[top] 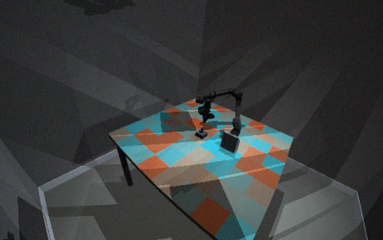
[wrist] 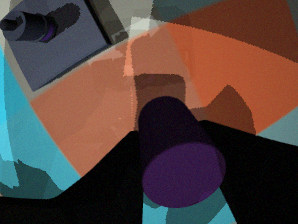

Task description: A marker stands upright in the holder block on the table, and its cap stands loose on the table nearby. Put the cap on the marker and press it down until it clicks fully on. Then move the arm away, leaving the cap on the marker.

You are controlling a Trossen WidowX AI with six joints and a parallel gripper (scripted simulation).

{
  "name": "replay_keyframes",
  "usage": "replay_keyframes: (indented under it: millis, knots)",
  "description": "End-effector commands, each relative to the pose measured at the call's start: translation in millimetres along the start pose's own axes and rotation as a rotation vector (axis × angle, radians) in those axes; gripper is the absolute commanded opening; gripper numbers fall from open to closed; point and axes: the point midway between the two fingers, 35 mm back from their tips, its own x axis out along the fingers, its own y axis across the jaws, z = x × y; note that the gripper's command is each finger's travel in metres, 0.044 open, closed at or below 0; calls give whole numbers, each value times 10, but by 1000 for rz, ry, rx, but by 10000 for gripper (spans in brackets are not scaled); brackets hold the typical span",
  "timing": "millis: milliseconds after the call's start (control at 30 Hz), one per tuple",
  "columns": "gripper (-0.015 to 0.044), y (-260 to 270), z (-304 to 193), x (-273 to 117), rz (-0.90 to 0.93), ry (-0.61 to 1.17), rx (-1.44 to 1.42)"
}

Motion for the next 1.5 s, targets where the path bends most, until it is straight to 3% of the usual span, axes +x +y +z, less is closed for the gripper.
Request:
replay_keyframes:
  millis: [0,833,1467]
  knots:
    - [0,125,157,-27,13,1,-8]
    - [0,783,742,-296,10,25,-4]
    - [0,784,743,-116,9,25,-4]
